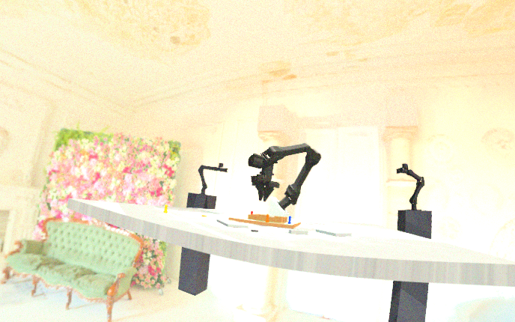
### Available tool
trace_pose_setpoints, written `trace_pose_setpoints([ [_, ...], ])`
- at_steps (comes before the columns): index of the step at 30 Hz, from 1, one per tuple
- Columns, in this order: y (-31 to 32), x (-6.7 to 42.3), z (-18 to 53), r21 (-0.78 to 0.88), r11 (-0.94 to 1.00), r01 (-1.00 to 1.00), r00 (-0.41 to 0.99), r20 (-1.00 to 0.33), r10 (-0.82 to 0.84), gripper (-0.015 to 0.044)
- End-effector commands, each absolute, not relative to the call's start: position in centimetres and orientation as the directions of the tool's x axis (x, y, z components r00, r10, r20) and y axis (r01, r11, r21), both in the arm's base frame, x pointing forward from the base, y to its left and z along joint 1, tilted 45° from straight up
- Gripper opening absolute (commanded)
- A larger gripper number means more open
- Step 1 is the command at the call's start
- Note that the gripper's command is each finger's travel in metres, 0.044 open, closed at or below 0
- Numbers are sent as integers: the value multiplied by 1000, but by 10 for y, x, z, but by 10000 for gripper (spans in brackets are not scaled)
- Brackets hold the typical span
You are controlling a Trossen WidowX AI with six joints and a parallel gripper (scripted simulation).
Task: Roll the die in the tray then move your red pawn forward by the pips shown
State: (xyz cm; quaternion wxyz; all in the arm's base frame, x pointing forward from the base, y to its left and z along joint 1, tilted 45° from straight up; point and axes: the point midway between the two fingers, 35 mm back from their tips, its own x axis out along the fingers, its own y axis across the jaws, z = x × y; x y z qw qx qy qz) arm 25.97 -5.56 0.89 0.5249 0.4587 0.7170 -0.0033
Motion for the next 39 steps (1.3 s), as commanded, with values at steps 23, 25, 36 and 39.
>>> trace_pose_setpoints([
  [23, -89, 215, -58, 529, 524, -667, -16, -714, 700, 200],
  [25, -89, 215, -58, 529, 524, -667, -16, -714, 700, 200],
  [36, -88, 214, -57, 529, 524, -667, -16, -714, 700, 200],
  [39, -87, 214, -58, 529, 524, -667, -16, -714, 700, 200],
])
